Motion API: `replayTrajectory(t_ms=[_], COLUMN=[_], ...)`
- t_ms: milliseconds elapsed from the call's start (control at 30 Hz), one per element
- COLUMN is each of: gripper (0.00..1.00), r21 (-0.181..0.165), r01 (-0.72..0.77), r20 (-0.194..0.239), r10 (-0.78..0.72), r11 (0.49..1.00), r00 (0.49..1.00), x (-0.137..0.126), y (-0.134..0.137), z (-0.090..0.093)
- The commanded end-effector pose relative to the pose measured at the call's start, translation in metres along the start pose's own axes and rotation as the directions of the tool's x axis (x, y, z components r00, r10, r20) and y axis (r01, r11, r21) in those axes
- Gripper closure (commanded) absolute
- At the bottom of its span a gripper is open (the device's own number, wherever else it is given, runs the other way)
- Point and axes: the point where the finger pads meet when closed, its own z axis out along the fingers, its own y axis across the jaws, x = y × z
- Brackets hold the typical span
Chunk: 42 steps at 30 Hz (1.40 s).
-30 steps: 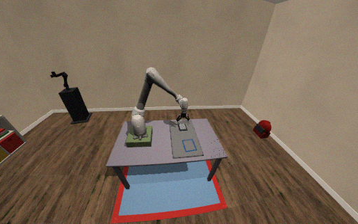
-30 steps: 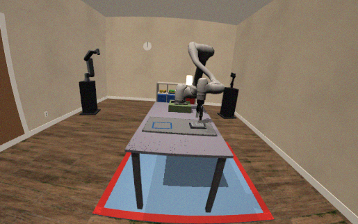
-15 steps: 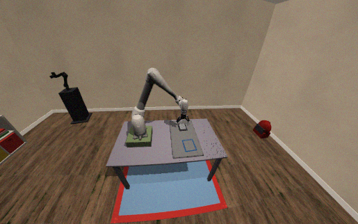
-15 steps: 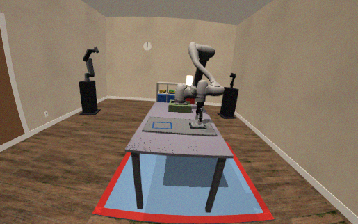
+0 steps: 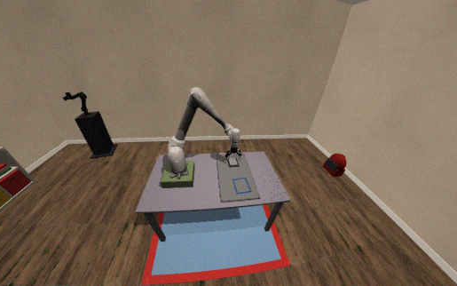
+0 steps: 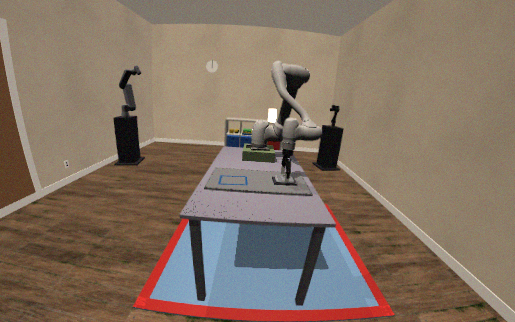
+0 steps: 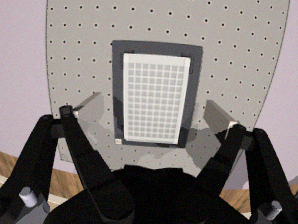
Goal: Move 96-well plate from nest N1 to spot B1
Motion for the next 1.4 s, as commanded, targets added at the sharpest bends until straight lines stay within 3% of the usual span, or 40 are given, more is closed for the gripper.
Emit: replayTrajectory(t_ms=[0, 200, 233, 1367], gripper=[0.00, 0.00, 1.00, 1.00], r21=[0.000, 0.000, 0.000, 0.000], r01=[0.000, 0.000, 0.000, 0.000], r20=[0.000, 0.000, 0.000, 0.000], r10=[0.000, 0.000, 0.000, 0.000], r11=[1.000, 1.000, 1.000, 1.000], r00=[1.000, 1.000, 1.000, 1.000], x=[-0.0001, -0.0001, -0.0001, -0.0001], y=[0.0000, 0.0000, 0.0000, 0.0000], z=[0.0000, 0.0000, 0.0000, 0.0000])
